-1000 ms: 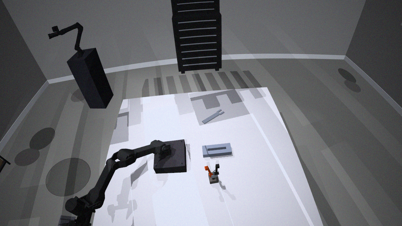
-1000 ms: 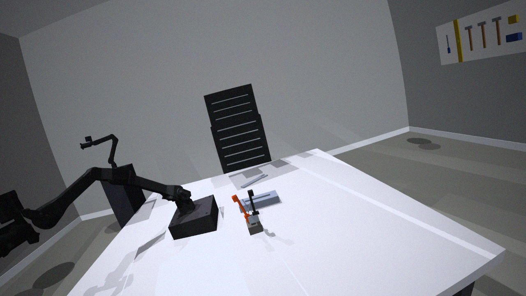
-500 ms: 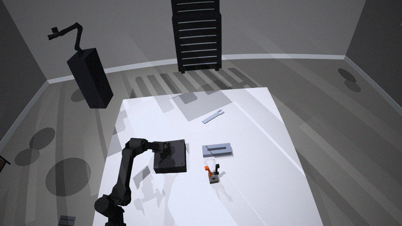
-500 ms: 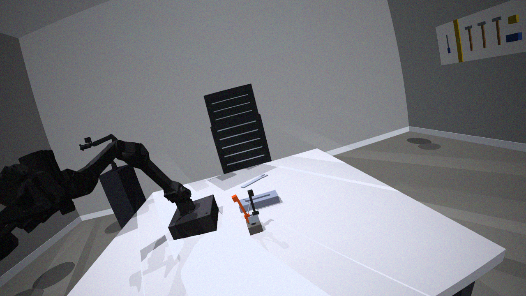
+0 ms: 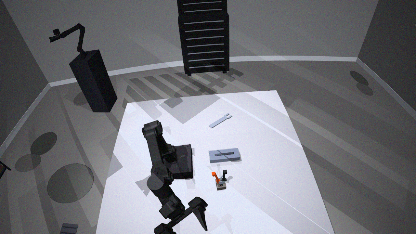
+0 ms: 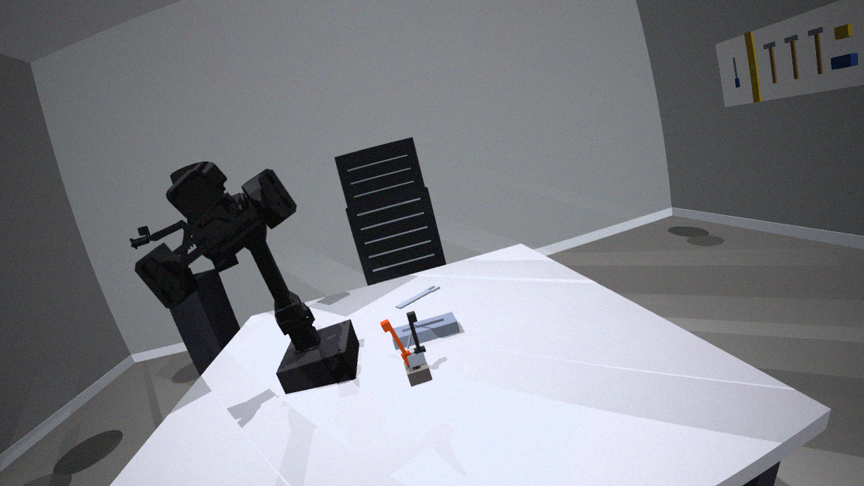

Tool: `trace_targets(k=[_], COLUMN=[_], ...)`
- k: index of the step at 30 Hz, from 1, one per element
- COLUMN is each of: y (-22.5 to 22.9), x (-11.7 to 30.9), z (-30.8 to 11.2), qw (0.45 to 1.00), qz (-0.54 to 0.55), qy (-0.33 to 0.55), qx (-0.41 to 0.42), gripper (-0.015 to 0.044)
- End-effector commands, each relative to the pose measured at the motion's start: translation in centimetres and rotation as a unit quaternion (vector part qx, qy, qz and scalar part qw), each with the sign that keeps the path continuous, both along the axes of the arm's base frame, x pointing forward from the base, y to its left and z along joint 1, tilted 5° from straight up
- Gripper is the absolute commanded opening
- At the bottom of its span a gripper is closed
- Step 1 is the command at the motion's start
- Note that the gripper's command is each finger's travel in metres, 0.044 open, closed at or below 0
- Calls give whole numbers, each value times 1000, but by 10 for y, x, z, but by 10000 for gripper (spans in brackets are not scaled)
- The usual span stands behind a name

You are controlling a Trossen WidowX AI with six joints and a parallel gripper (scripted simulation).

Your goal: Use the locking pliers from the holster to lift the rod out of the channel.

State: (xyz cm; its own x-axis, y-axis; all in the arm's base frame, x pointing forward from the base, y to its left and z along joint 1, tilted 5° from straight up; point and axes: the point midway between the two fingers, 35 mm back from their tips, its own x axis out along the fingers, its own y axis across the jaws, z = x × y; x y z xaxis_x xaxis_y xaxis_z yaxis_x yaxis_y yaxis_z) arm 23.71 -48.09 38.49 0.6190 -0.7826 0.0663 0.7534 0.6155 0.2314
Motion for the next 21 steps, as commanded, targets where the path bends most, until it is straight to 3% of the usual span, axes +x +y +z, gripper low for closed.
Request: trace_targets(k=[1, 11, 21], y=[58, 217, 389], x=[45, 114, 114], z=[5, 1, -29], qw=[999, 982, 940], qz=[49, 180, 329], qy=[12, 34, 52], qx=[-11, -35, -72], gripper=[440, 440, 440])
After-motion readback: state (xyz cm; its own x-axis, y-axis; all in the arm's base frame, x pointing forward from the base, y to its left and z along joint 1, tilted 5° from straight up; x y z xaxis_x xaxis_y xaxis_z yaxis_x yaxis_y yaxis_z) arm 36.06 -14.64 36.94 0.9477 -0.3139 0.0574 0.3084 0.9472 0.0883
